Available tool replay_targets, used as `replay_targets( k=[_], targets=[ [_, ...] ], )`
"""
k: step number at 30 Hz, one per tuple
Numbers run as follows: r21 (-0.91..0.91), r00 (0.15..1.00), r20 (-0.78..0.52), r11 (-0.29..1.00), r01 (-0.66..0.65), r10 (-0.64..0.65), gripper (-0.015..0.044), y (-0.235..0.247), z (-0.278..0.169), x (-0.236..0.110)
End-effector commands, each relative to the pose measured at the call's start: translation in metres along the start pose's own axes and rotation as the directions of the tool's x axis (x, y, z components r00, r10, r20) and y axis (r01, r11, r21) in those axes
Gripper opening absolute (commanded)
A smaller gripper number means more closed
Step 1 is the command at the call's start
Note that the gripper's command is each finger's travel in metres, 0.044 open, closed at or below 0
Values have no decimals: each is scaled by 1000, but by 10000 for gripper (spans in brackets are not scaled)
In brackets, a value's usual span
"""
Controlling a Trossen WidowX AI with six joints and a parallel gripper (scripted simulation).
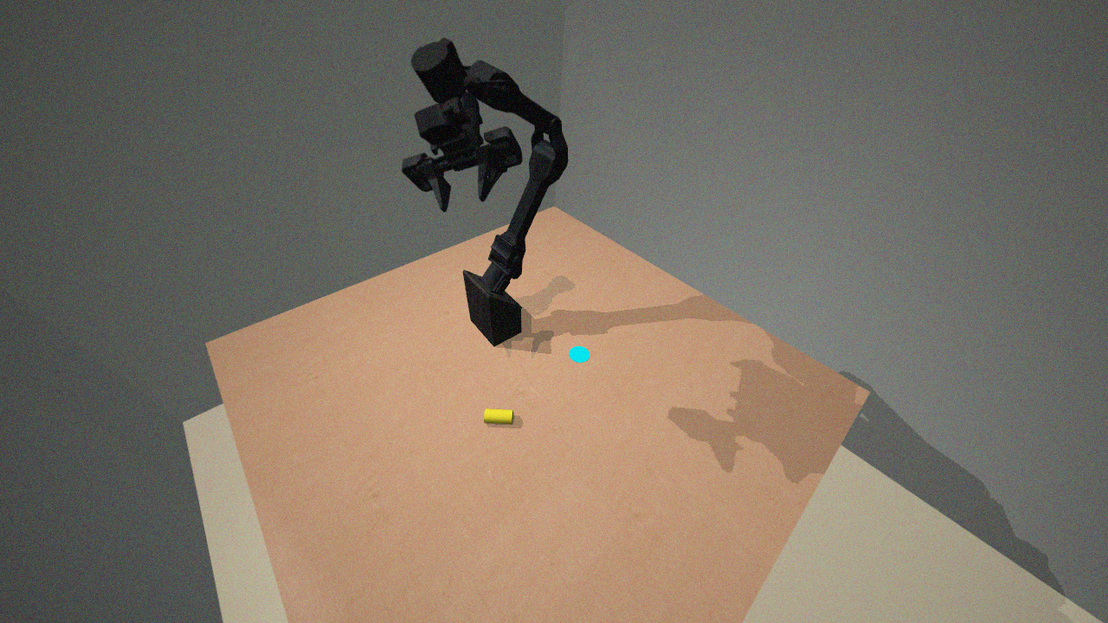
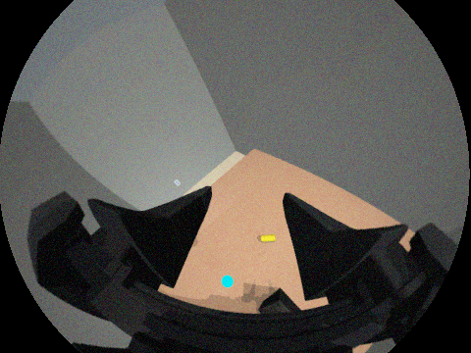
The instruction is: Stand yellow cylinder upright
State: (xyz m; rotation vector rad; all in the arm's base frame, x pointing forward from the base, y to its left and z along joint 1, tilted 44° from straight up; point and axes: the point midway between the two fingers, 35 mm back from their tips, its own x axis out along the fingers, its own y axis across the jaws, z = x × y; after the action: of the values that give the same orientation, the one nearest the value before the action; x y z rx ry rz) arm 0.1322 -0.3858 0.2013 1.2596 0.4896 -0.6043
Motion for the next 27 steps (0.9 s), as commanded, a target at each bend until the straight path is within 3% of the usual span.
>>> replay_targets(
  k=[1, 13, 27],
  targets=[
    [-100, 998, -63, 995, 4, -11, 309, -4, -9, 25],
    [-430, 958, -283, 899, -85, -45, 309, -12, -52, 104],
    [-687, 847, -519, 645, -334, -115, 309, -23, -124, 181]
  ],
)
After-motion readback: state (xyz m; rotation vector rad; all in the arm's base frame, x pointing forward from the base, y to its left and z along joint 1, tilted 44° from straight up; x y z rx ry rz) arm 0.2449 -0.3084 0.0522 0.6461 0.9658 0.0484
